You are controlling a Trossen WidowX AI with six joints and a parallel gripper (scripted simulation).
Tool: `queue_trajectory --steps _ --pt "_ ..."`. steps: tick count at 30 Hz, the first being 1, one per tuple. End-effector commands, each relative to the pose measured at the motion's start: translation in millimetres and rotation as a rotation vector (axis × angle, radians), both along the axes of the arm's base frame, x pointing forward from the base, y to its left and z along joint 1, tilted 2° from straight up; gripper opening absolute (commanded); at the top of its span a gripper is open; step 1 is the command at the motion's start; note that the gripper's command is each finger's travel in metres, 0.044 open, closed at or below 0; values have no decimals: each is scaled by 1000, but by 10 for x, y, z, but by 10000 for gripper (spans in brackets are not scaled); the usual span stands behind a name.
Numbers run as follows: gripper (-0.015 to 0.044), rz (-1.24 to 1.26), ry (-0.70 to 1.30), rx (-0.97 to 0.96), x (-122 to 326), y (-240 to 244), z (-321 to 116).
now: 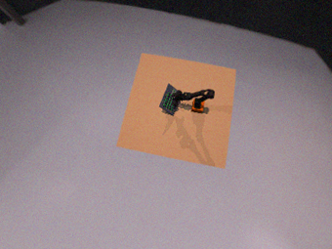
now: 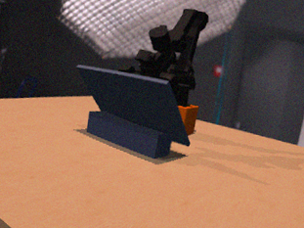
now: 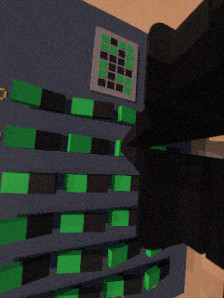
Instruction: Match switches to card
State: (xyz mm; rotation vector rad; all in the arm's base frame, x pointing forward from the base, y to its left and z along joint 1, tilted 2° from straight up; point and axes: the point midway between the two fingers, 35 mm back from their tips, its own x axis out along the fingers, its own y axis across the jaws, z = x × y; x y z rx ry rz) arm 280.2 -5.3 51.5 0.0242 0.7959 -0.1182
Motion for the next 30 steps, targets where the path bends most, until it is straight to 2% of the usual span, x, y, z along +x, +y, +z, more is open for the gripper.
queue_trajectory --steps 1,30 --pt "0 6 2 1 2 7 -11" --pt "0 6 2 1 29 3 -38"
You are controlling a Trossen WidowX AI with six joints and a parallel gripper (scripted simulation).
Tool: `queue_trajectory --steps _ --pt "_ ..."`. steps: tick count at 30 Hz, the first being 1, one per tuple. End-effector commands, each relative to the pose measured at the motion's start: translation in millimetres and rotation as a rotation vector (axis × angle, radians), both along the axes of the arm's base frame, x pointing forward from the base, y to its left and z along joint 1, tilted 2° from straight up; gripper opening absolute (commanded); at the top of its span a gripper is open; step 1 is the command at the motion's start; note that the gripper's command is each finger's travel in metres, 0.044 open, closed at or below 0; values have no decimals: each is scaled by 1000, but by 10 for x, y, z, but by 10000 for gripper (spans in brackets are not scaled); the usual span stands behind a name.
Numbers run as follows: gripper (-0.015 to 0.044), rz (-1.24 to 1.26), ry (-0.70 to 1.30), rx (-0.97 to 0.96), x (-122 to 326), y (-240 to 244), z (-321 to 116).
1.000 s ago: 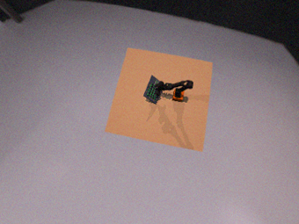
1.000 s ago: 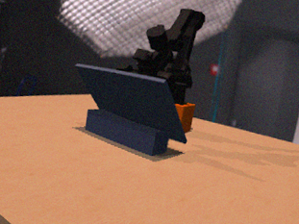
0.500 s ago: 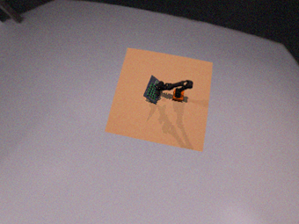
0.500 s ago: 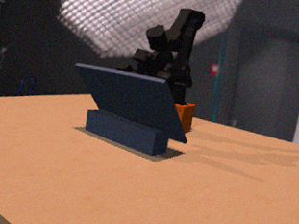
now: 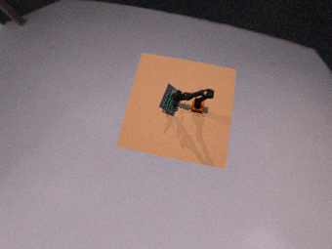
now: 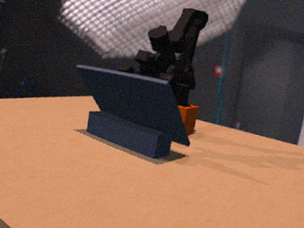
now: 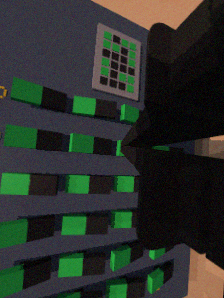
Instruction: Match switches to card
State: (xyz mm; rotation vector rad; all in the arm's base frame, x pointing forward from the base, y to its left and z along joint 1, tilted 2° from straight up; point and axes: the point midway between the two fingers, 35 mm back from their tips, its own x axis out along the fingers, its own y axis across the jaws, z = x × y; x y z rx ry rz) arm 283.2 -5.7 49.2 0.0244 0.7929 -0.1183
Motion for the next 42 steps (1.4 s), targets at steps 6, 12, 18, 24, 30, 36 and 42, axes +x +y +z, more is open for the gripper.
queue_trajectory --steps 6,12,18,24,30,36,42 --pt "0 6 5 1 5 7 -22" --pt "0 2 -3 0 -104 26 128" --pt "0 6 -16 -1 -427 67 405" --pt "0 6 -13 2 -473 110 407" --pt "0 2 3 9 -568 470 227" --pt "0 7 -15 6 -683 717 125" --pt "0 5 4 8 -498 702 -44"
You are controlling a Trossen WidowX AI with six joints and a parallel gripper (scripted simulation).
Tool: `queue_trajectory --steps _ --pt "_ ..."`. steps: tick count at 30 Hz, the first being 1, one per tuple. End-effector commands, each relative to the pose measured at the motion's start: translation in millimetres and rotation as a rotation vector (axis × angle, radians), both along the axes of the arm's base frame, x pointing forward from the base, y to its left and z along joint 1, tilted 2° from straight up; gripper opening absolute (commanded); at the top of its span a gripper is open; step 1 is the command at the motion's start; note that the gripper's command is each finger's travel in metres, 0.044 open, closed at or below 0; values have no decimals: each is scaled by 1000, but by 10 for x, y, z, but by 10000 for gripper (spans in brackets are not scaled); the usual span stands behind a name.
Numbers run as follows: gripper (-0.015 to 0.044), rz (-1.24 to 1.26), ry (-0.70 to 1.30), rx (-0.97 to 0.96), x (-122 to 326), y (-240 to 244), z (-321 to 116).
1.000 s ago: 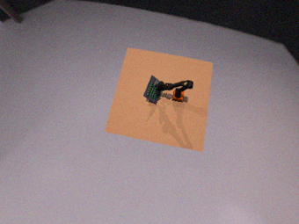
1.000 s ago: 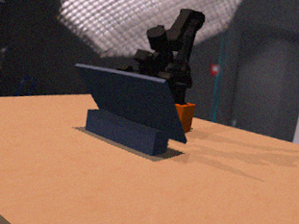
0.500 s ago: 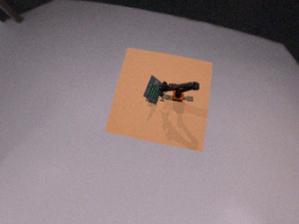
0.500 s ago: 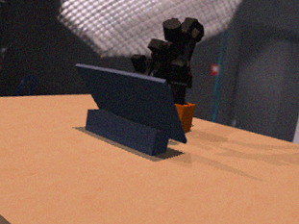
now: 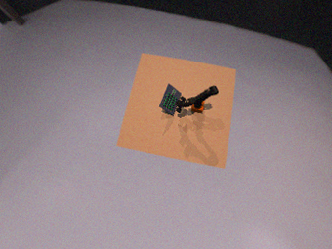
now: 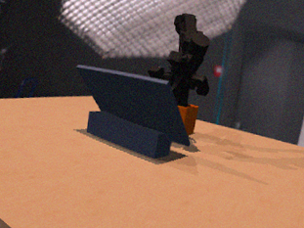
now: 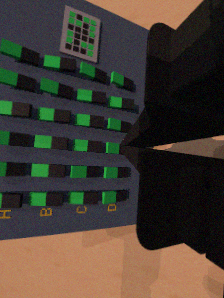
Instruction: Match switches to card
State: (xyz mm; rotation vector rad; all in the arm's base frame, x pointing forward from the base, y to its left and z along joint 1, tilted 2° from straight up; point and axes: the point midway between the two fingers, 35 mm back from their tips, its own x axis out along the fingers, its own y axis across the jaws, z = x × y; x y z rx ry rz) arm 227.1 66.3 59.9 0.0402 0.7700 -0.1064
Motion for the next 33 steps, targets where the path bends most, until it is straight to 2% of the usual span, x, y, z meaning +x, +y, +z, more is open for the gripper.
queue_trajectory --steps 1,33 --pt "0 1 31 -9 103 -27 -190" --pt "0 2 32 -10 306 -60 -392"
